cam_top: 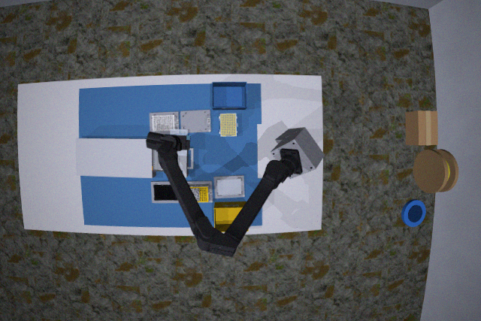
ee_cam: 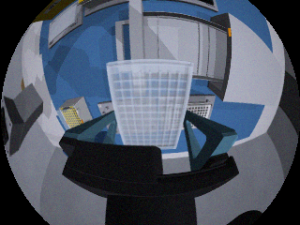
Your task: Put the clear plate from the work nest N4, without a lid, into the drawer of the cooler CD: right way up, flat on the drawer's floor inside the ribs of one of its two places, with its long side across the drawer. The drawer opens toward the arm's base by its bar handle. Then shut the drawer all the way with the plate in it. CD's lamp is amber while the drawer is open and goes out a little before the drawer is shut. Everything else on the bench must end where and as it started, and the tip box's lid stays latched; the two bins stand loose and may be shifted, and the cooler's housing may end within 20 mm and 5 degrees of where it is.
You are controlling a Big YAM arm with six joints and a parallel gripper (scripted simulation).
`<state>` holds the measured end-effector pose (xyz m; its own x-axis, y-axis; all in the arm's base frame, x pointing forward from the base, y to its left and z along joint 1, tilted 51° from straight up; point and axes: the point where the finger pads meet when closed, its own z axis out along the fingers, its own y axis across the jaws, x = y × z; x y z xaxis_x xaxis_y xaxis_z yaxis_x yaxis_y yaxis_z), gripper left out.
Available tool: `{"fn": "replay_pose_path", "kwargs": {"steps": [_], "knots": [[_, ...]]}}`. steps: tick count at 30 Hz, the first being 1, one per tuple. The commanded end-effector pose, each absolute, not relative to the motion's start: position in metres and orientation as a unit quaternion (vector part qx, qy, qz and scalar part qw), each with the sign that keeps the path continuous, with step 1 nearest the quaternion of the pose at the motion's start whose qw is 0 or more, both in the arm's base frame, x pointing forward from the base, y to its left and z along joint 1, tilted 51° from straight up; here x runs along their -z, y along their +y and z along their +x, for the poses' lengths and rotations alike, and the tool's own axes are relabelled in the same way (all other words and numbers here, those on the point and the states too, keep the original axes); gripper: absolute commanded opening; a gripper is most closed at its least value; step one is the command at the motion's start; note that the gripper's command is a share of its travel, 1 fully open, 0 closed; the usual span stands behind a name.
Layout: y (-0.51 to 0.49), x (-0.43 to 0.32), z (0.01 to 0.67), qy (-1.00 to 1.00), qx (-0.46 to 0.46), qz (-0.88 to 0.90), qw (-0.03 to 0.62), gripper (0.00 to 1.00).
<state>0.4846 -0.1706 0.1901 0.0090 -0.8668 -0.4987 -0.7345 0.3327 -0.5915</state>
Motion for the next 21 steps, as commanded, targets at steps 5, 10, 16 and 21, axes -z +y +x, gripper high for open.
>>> {"fn": "replay_pose_path", "kwargs": {"steps": [5, 10, 16, 21], "knots": [[-0.164, -0.233, 0.498, 0.68, 0.106, -0.585, 0.429, 0.0], [-0.156, -0.244, 0.502, 0.68, 0.106, -0.584, 0.43, 0.0], [-0.146, -0.257, 0.508, 0.68, 0.107, -0.584, 0.431, 0.0], [-0.14, -0.265, 0.511, 0.68, 0.107, -0.584, 0.431, 0.0]]}}
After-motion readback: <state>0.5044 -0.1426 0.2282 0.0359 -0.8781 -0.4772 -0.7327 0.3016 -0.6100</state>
